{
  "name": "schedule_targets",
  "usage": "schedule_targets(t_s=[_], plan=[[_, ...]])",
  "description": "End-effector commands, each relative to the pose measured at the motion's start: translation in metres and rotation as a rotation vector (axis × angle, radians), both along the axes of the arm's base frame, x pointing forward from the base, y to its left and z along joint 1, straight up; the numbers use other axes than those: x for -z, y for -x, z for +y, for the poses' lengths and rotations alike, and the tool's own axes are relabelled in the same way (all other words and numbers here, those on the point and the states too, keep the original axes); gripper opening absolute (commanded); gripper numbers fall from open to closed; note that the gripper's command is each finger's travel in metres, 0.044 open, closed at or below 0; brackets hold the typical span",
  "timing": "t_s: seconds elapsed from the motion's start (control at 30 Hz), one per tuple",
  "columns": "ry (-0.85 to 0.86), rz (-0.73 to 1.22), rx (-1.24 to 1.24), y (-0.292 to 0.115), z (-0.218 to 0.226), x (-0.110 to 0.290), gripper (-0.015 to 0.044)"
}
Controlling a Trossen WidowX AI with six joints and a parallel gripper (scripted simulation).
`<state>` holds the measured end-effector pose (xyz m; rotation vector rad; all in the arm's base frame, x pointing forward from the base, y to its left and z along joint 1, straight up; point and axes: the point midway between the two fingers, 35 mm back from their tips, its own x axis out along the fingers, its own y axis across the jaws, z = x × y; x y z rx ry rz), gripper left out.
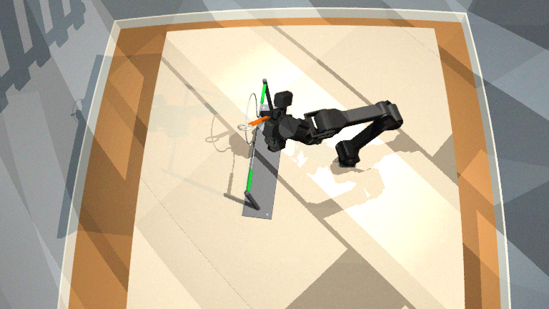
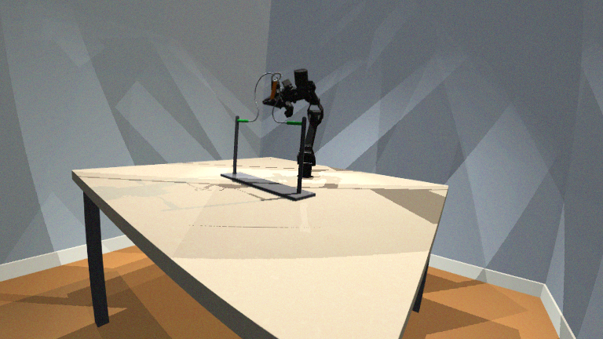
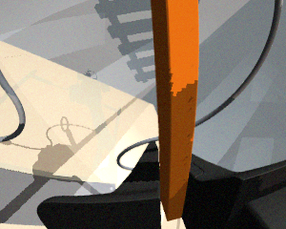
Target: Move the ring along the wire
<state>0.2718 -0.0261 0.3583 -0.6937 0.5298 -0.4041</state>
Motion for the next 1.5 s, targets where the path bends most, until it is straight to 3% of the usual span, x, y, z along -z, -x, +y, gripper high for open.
schedule_targets(t_s=[0.0,1.47], plan=[[0.047,0.001,0.000,0.001,-0.001,-0.002,-0.0150],[0.609,0.052,0.001,0.002,-0.011,-0.020,-0.0150]])
